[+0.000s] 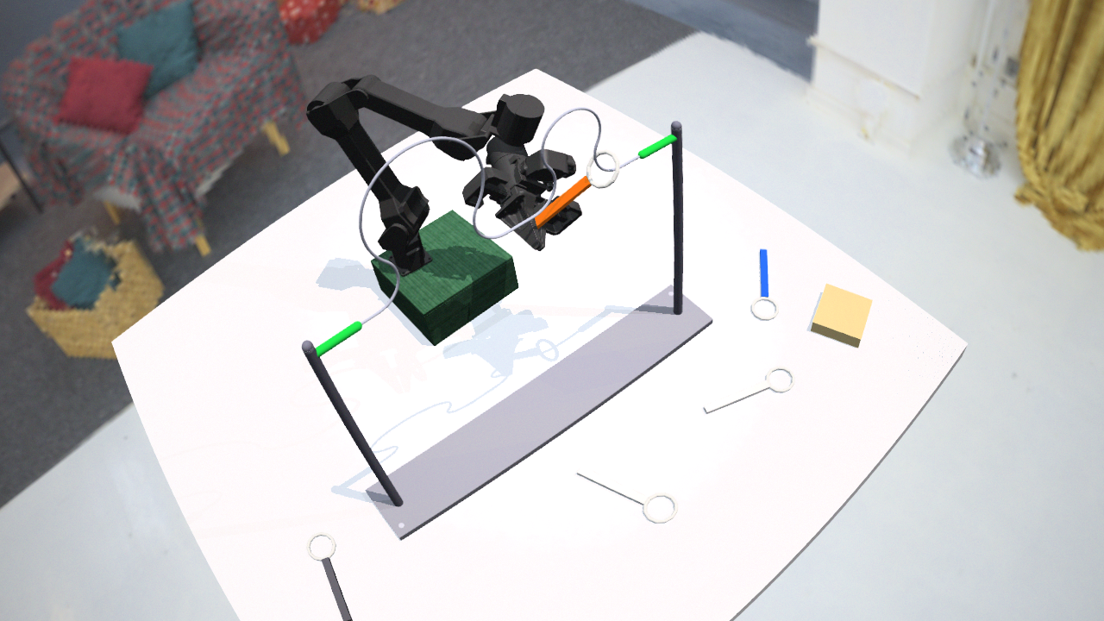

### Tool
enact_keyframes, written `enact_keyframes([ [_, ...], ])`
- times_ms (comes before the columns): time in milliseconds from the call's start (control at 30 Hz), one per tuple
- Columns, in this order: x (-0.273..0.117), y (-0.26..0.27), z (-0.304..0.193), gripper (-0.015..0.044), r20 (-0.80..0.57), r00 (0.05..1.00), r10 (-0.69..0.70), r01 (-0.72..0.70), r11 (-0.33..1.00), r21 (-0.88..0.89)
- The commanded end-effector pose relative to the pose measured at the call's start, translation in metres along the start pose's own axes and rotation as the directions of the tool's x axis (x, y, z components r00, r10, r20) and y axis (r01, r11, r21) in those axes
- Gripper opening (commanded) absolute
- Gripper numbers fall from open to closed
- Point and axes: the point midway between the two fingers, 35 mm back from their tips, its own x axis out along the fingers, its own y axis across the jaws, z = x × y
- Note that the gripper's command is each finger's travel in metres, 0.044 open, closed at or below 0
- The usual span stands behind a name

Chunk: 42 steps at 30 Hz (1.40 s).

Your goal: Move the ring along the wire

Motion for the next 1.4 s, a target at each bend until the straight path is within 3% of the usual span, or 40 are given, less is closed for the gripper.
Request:
enact_keyframes([
  [0, -0.002, 0.015, 0.002, -0.0150, -0.010, 0.999, 0.039, -0.038, 0.996, 0.083],
  [733, -0.023, 0.091, 0.027, -0.0150, -0.005, 0.970, 0.242, -0.206, 0.836, 0.509],
  [1367, -0.038, 0.121, 0.052, -0.0150, 0.021, 0.951, 0.309, -0.251, 0.728, 0.638],
])
